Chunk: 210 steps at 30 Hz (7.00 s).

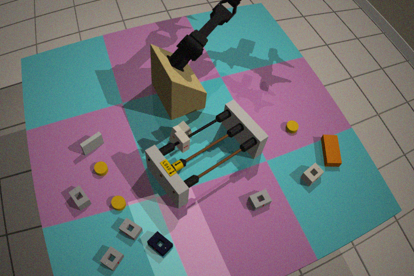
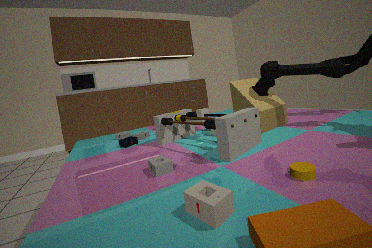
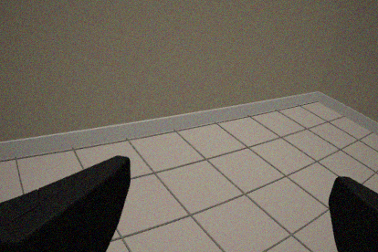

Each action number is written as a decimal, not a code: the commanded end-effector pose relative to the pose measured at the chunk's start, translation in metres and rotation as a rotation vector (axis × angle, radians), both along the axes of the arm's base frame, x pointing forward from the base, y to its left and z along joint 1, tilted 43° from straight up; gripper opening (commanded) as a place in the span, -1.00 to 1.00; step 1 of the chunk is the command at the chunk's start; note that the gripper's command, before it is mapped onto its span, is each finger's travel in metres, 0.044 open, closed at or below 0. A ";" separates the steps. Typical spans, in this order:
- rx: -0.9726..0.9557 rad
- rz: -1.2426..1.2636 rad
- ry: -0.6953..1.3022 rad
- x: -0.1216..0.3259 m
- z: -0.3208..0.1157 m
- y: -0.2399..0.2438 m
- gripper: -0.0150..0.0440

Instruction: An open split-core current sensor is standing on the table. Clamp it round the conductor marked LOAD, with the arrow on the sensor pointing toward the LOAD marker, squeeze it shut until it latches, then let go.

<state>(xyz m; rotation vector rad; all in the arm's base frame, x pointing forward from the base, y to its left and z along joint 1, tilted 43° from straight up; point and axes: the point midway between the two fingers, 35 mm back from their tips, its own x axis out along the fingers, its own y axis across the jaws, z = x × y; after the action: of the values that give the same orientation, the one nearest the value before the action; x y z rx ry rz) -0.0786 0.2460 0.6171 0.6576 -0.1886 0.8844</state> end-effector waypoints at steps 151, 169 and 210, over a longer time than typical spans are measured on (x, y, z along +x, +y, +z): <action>-0.865 0.563 1.178 0.296 -0.713 -0.221 1.00; -0.878 0.556 1.166 0.300 -0.713 -0.223 0.33; -0.752 0.486 1.379 0.324 -0.617 -0.308 -0.49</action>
<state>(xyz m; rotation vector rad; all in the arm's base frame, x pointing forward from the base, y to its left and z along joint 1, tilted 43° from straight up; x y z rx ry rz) 0.2364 -0.0614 -0.0012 0.4134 1.4956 0.7562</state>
